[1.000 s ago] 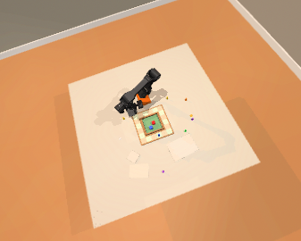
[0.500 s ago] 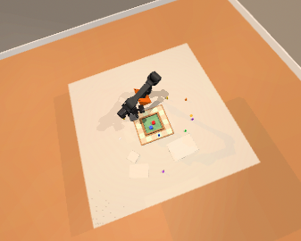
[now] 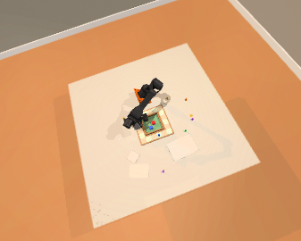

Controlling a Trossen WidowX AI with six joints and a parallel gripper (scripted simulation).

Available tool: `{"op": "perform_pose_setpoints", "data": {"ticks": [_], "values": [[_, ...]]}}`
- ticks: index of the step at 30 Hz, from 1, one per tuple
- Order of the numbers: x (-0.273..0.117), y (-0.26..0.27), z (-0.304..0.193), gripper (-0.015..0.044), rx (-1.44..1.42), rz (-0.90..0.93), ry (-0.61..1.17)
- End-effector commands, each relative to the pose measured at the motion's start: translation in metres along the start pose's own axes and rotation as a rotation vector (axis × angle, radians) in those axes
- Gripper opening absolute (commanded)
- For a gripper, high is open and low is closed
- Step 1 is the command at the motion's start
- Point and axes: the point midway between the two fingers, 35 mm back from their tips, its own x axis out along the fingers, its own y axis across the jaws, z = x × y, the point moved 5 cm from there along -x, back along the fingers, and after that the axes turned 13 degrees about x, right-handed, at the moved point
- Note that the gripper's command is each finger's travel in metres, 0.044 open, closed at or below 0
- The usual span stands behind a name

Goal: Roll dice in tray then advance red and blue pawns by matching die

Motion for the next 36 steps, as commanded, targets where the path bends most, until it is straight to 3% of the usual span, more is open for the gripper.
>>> {"op": "perform_pose_setpoints", "data": {"ticks": [1,7,24,36], "values": [[0.007,0.0,0.003,0.0,0.004,0.003,-0.009],[0.033,0.0,0.003,0.0,0.004,0.005,-0.009],[0.051,0.001,0.003,0.0,0.003,0.005,-0.009],[0.045,0.0,0.005,0.0315,-0.004,-0.002,-0.013]]}}
